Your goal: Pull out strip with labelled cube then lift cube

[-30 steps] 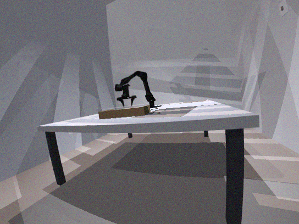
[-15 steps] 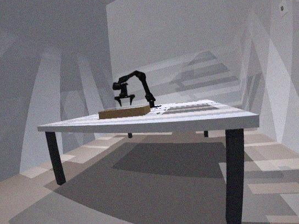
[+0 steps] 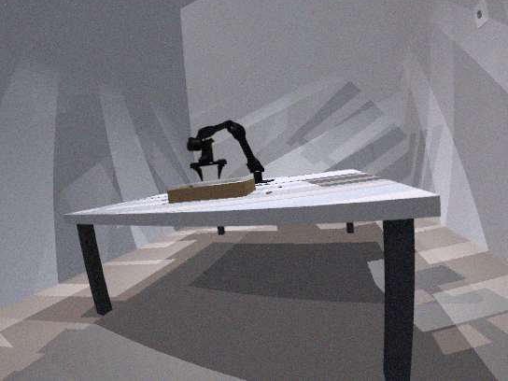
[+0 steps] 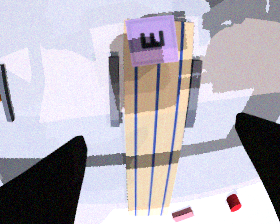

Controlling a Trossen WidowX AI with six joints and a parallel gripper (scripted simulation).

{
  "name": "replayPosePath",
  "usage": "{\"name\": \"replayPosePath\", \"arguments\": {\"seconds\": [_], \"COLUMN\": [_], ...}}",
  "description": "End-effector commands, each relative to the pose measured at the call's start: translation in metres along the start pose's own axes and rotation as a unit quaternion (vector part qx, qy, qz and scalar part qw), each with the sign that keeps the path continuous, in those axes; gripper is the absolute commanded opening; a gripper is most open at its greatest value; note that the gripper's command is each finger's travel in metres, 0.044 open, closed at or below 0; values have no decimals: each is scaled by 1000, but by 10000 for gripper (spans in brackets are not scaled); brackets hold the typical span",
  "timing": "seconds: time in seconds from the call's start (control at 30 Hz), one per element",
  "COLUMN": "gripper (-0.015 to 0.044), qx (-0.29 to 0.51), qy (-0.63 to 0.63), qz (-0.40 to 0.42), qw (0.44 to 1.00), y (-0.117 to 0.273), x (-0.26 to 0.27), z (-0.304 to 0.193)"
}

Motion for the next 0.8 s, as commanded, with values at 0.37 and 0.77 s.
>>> {"name": "replayPosePath", "arguments": {"seconds": [0.37, 0.77], "gripper": [440, 250], "qx": [0, 0], "qy": [-3, -3], "qz": [2, 2], "qw": [1000, 1000], "y": [1, -15], "x": [5, 5], "z": [46, 47]}}
Point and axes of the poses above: the point midway between the two fingers, 35 mm back from their tips, its own y axis back along the fingers, its own x axis across the jaws, z = x × y, the point moved 9 cm from there along y, back along the fingers, and after that the axes turned 11 degrees about -y, right-handed, at the moved point
